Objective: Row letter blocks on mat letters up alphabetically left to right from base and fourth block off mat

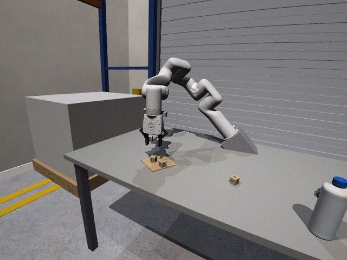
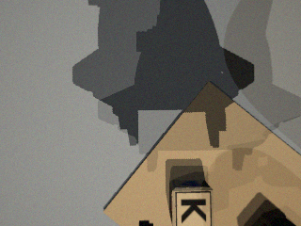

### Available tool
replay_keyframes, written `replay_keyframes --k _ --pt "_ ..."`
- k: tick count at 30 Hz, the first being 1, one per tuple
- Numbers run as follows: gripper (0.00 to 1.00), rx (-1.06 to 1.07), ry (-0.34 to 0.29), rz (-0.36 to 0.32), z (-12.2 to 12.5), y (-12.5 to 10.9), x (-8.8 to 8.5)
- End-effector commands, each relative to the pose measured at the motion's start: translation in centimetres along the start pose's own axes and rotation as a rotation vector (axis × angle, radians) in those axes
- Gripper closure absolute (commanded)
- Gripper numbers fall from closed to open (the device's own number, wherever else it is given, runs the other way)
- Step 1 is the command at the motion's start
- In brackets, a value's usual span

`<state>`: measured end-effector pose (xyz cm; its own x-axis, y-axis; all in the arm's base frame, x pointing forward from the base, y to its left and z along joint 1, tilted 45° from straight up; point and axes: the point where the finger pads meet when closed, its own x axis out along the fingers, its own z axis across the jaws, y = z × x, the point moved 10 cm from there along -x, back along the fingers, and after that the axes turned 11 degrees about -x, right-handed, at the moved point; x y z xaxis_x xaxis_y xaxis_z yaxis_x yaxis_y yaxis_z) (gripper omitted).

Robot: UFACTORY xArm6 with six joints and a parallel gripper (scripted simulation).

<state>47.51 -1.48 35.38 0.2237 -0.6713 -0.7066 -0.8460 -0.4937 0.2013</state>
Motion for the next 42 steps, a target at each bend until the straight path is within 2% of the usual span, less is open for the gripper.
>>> replay_keyframes --k 1,15,30,42 --pt "0.31 0.001 0.001 -0.003 -0.1 0.0 0.0" --pt "0.31 0.001 0.001 -0.003 -0.1 0.0 1.2" --pt "0.31 0.001 0.002 -0.003 0.0 0.0 3.6" --pt "0.31 0.001 0.002 -0.003 0.0 0.0 4.7"
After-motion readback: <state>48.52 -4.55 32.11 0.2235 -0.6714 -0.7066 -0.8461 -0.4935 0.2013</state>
